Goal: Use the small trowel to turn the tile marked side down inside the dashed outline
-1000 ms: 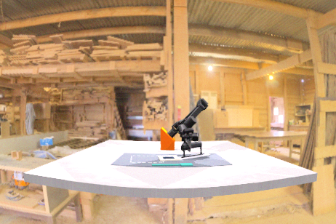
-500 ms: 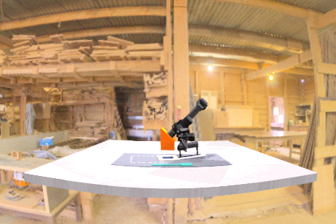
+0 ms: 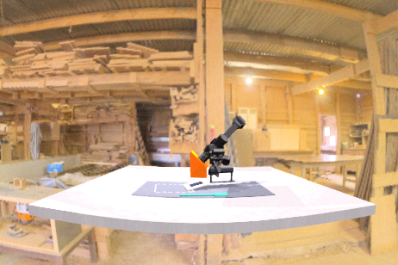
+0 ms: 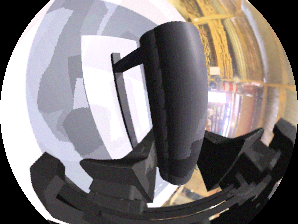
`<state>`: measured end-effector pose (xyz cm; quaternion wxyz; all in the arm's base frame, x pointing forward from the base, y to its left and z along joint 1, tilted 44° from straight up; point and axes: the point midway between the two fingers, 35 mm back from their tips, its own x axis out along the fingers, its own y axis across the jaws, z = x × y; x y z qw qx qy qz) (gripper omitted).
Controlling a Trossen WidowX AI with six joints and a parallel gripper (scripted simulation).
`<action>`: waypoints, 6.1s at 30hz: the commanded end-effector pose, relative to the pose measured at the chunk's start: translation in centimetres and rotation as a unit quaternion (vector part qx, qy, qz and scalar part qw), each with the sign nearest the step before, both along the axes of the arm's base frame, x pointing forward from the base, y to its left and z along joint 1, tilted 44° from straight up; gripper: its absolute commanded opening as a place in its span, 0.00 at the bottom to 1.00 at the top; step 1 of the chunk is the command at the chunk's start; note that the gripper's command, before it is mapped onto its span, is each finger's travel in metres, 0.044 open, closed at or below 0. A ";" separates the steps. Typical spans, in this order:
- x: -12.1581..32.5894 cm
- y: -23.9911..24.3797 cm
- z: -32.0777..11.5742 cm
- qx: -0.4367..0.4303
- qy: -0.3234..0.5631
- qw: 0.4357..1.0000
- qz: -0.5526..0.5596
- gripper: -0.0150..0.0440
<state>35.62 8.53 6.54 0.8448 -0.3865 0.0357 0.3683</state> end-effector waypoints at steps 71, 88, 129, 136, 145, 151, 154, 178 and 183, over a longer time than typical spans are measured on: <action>1.2 -7.9 3.2 -0.014 -0.015 1.000 -0.011 0.25; 1.2 -7.9 3.2 -0.014 -0.015 1.000 -0.011 0.25; 4.6 6.0 9.9 -0.009 -0.249 0.942 0.224 0.25; 4.3 8.3 10.8 -0.004 -0.283 0.924 0.258 0.25; 4.3 9.0 10.0 -0.004 -0.283 0.924 0.258 0.25; 4.4 9.7 9.3 -0.004 -0.283 0.924 0.258 0.25; 4.4 10.0 9.0 -0.004 -0.283 0.924 0.258 0.25; 4.3 10.9 8.1 -0.004 -0.283 0.924 0.258 0.76; 4.3 10.9 8.1 -0.004 -0.283 0.924 0.258 0.76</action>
